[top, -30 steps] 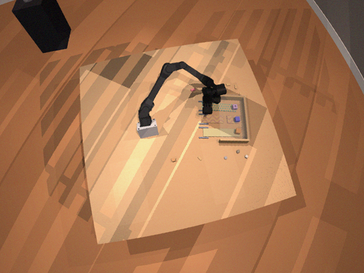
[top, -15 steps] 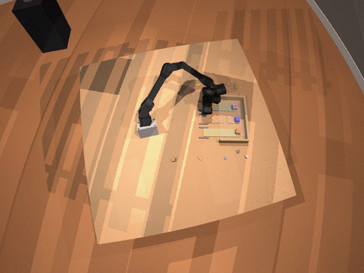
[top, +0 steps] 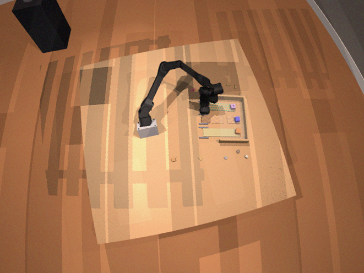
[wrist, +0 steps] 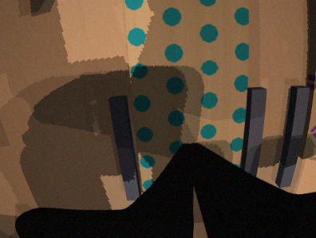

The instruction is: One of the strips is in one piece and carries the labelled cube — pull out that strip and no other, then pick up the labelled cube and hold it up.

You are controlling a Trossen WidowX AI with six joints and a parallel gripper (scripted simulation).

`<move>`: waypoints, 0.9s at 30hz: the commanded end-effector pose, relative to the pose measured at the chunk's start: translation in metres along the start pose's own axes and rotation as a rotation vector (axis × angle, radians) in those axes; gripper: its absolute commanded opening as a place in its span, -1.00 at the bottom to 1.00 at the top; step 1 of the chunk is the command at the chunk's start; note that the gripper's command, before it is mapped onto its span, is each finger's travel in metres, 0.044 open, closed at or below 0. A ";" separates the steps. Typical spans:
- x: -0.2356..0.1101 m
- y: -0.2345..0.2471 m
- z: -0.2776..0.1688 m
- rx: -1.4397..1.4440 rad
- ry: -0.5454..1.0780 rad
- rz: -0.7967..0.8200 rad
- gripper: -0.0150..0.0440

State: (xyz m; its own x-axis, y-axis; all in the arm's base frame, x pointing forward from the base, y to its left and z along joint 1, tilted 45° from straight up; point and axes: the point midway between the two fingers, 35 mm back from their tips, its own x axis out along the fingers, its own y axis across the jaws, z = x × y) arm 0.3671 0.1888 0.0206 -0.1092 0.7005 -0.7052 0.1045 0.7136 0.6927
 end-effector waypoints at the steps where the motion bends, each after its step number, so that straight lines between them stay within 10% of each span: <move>1: 0.003 -0.002 -0.011 0.012 0.014 -0.002 -0.49; 27: 0.004 -0.002 -0.050 0.014 0.015 -0.002 -0.49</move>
State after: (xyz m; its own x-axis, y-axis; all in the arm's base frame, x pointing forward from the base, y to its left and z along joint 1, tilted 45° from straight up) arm 0.3278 0.1885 0.0263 -0.1054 0.7025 -0.7038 0.1051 0.7117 0.6946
